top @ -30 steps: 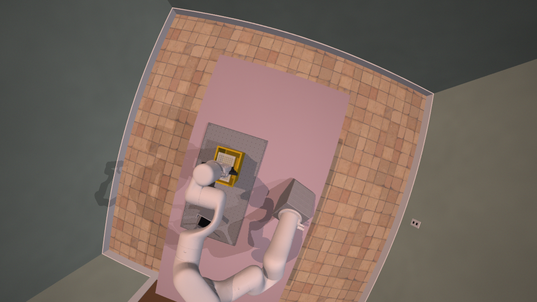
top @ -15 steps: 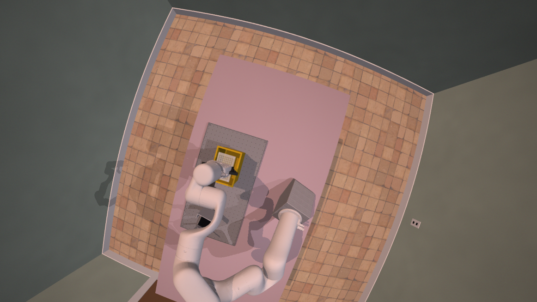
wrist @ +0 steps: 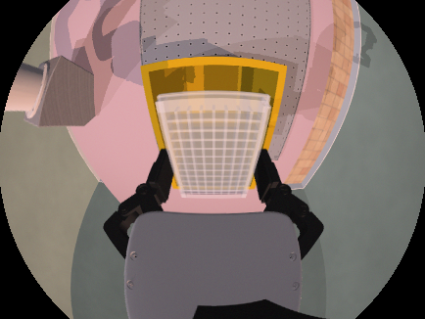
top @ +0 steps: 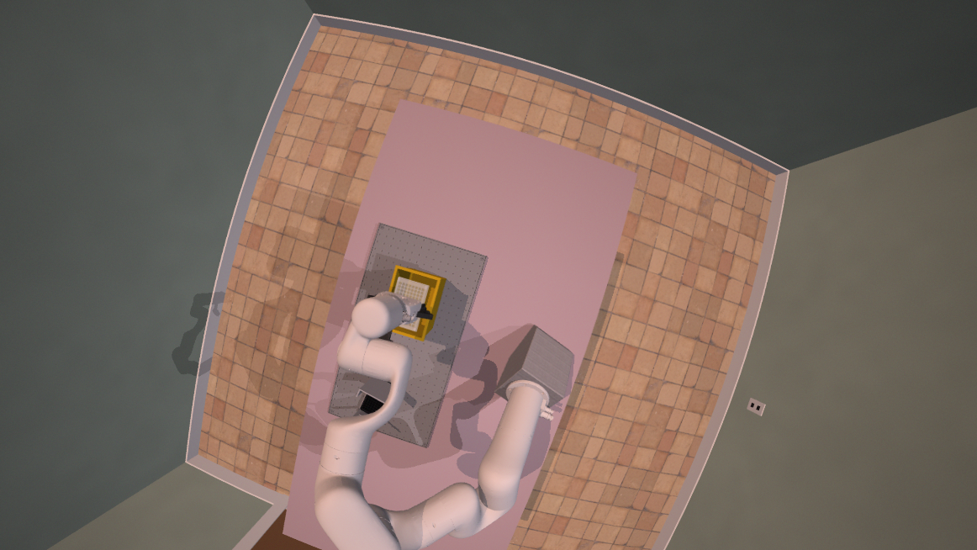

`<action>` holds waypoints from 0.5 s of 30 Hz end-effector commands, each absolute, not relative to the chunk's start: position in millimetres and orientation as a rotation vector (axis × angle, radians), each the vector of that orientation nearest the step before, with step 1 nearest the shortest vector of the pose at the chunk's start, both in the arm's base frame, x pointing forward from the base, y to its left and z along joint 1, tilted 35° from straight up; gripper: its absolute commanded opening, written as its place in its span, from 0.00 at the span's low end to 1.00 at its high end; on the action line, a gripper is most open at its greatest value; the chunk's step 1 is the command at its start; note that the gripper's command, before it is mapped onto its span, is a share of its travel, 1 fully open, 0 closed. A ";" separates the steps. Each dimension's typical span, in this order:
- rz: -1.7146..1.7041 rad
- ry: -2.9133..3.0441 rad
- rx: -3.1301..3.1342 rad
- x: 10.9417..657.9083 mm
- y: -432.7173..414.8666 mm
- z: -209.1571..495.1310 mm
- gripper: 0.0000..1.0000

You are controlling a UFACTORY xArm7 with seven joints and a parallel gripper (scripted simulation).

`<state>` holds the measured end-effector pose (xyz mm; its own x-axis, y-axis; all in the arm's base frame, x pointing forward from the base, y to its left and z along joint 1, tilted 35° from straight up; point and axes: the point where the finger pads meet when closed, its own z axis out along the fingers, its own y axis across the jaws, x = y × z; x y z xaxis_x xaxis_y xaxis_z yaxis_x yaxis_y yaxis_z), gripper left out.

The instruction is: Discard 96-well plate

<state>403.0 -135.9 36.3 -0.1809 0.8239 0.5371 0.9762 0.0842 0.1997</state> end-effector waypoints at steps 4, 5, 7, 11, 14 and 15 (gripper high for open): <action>-0.760 -2.082 -1.801 403.7 -137.2 36.5 0.00; -0.760 -2.082 -1.801 403.7 -137.1 36.4 0.00; -0.760 -2.082 -1.801 403.8 -136.9 36.1 0.00; -0.760 -2.082 -1.801 403.8 -136.5 35.6 0.00; -0.760 -2.082 -1.801 403.9 -136.4 35.4 0.00; -0.760 -2.082 -1.801 403.9 -136.3 35.3 0.00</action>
<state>403.3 -134.6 34.5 -0.1809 0.8239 0.5371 0.9763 0.0842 0.1996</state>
